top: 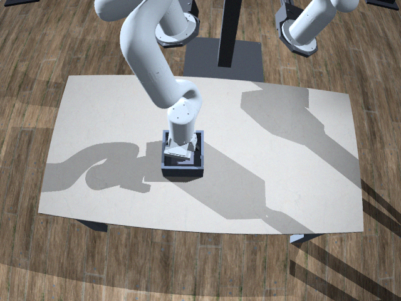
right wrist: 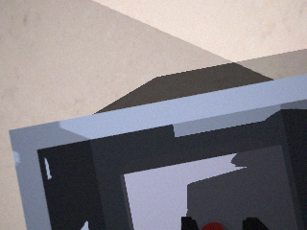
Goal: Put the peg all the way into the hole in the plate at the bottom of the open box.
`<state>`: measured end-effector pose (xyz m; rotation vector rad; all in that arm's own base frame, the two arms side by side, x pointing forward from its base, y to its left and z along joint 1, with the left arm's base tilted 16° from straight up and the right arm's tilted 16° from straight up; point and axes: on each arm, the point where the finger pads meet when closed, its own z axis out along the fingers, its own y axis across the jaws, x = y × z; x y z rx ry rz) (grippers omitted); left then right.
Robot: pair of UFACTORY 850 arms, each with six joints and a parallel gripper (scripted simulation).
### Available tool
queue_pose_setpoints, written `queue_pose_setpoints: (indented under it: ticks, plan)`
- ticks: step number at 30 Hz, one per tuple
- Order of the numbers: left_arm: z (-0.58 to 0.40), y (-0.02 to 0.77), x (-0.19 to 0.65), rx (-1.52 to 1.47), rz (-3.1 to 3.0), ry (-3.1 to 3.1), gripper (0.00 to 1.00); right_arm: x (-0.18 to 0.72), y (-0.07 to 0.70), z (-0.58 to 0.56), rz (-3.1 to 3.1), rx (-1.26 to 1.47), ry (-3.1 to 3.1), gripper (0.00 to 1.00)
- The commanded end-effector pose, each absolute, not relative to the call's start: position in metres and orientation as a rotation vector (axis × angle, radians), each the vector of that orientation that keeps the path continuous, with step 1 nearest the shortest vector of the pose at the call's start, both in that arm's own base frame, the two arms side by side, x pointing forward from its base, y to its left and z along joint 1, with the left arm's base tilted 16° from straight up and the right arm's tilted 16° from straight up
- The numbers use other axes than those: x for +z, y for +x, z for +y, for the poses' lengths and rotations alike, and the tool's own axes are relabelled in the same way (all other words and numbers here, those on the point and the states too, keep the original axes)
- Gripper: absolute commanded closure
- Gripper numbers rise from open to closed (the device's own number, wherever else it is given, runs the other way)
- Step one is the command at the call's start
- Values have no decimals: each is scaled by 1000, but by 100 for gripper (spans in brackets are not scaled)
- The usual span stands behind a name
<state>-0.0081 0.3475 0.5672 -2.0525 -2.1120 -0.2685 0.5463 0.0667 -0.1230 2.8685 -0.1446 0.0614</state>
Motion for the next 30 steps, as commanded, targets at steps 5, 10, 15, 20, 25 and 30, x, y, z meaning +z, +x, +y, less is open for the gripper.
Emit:
queue_pose_setpoints:
  ticks: [5,10,15,20,25,30]
  plan:
    - [350,-8,569,-279,-2100,-2051,0,-121,548,70,-157,68,2877,71]
    - [350,-8,569,-279,-2100,-2051,0,-118,548,71,-184,72,2876,71]
    - [350,-8,569,-279,-2100,-2051,0,-113,547,72,-184,72,2876,71]
    - [350,-8,569,-279,-2100,-2051,0,-109,547,73,-184,72,2876,71]
    - [350,-8,569,-279,-2100,-2051,0,-103,547,75,-184,72,2876,71]
    - [350,-8,569,-279,-2100,-2051,0,-98,547,76,-184,73,2876,71]
